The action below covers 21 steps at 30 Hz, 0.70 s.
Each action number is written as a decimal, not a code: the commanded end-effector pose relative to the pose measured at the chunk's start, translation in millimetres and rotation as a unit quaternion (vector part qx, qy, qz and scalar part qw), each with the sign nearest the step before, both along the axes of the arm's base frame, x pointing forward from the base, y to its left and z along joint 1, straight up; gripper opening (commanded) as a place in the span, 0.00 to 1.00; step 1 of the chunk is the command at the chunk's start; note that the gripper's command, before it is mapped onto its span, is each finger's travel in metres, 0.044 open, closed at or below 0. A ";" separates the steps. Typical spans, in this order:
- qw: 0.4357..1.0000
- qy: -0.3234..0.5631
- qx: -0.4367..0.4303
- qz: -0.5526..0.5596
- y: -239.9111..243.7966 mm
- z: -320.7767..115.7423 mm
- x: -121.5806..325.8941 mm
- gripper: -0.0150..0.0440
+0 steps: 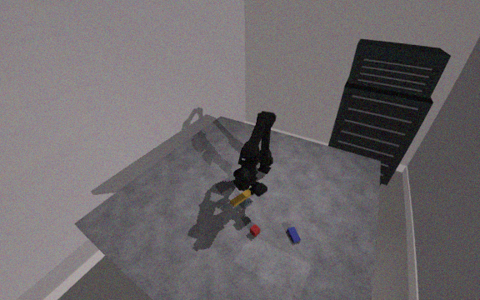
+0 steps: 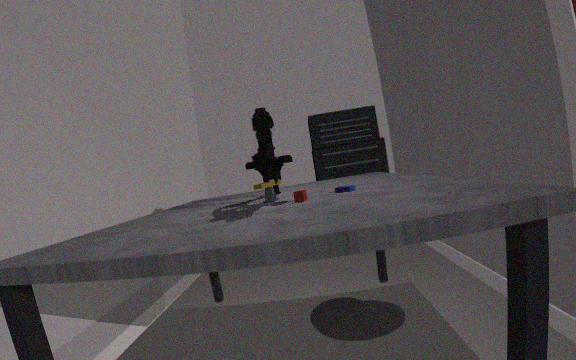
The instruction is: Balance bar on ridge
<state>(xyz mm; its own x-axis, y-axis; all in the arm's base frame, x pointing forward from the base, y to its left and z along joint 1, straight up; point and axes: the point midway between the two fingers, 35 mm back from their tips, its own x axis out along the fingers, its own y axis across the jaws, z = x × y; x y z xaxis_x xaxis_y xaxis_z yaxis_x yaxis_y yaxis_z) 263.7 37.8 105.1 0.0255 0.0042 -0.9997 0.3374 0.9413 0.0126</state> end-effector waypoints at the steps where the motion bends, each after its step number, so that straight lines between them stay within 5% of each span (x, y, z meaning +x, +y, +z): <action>1: 1.000 0.000 0.000 0.000 0.0 0.0 0.0 0.55; 14: 1.000 0.000 0.000 0.000 0.0 0.0 0.0 0.57; 21: 1.000 0.000 0.000 0.000 0.0 0.0 0.0 0.88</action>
